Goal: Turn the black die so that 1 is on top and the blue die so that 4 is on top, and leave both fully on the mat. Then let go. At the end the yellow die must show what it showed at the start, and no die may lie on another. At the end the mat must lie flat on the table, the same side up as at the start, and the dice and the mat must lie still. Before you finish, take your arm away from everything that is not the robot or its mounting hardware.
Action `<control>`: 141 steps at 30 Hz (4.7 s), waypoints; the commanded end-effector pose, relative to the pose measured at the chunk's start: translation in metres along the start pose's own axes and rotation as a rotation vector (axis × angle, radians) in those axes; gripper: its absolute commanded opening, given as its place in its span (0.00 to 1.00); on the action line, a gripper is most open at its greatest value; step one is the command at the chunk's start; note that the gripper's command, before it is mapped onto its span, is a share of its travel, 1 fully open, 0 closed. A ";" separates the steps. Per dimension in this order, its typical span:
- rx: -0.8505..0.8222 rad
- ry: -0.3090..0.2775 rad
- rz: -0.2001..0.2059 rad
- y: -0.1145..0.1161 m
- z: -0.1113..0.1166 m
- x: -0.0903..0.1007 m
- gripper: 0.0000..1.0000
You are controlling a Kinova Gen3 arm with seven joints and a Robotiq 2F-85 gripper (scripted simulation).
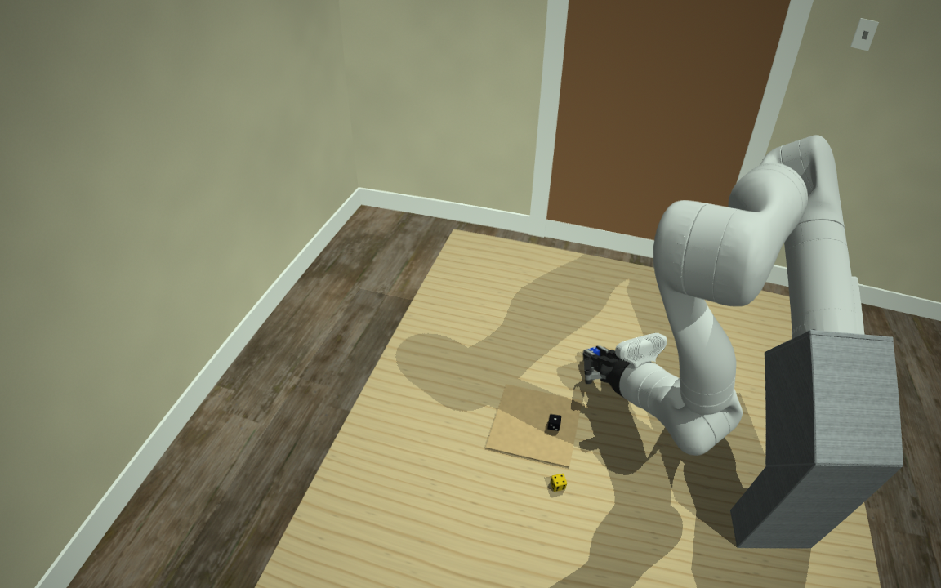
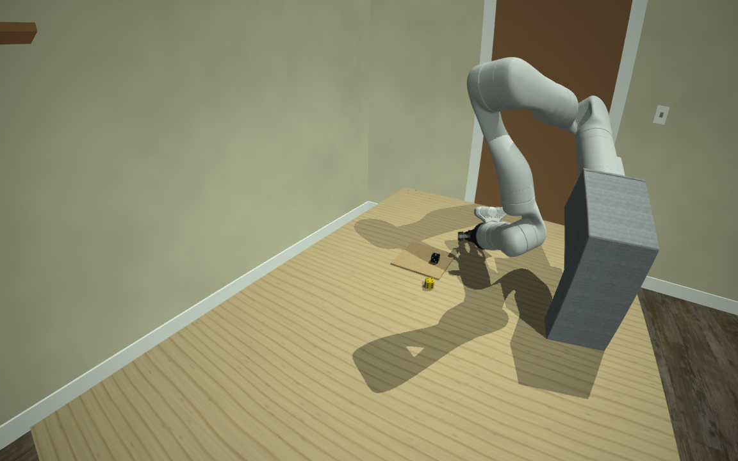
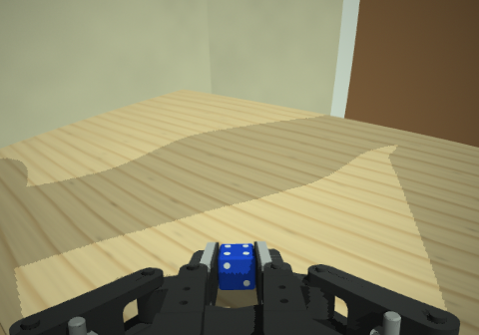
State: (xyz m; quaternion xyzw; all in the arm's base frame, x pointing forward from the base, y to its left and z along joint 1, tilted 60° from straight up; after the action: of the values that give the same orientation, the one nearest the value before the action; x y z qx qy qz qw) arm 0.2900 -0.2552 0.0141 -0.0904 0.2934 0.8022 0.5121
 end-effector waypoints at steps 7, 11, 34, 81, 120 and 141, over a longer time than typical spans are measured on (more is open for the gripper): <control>0.000 0.001 0.000 0.000 0.000 0.000 0.35; 0.000 0.001 0.000 0.000 0.000 0.000 0.35; 0.000 0.001 0.000 0.000 0.000 0.000 0.35; 0.000 0.001 0.000 0.000 0.001 0.050 0.35; 0.019 -0.100 -0.041 -0.006 0.060 0.076 0.35; 0.068 -0.733 -0.124 -0.017 0.109 0.048 0.35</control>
State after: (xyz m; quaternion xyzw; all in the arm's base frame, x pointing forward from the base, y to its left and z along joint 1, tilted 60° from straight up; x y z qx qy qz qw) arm 0.2921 -0.1574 0.0582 0.1901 0.1636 0.7392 0.6250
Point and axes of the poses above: the point where the finger pads meet when closed, its own x axis back along the fingers, its own y axis across the jaws, z = x × y, the point moved 4 cm from there along x, back along the fingers
